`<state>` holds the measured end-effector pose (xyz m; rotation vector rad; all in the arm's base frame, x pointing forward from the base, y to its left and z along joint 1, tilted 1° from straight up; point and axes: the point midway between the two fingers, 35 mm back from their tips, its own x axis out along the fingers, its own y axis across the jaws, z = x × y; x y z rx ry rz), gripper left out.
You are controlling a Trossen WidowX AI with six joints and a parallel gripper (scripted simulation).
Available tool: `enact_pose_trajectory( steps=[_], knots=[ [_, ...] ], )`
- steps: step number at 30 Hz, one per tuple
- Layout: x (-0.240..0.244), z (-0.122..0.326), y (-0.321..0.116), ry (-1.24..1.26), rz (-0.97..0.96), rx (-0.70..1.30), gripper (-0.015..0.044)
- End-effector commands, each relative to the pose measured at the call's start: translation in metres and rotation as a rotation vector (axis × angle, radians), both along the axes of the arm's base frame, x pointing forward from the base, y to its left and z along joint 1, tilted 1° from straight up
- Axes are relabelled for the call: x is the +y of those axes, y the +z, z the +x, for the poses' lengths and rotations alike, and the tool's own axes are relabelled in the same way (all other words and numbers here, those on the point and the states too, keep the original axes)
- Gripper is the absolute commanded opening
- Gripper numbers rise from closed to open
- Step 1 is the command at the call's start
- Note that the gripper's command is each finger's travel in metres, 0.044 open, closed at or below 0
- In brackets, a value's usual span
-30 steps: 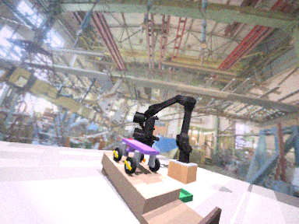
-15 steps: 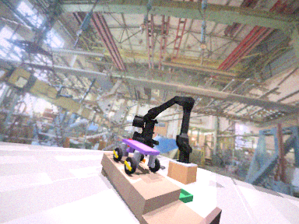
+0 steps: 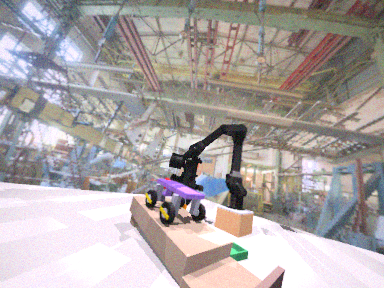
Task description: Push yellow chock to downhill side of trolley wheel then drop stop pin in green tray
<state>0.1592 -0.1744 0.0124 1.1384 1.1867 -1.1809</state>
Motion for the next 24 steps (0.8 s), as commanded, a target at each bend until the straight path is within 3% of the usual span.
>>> enact_pose_trajectory(
  steps=[1, 24],
  knots=[
    [0.004, -0.003, -0.008, -0.002, 0.015, 0.009, 0.019],
    [0.003, -0.002, -0.019, -0.002, 0.015, 0.009, 0.019]
  ],
)
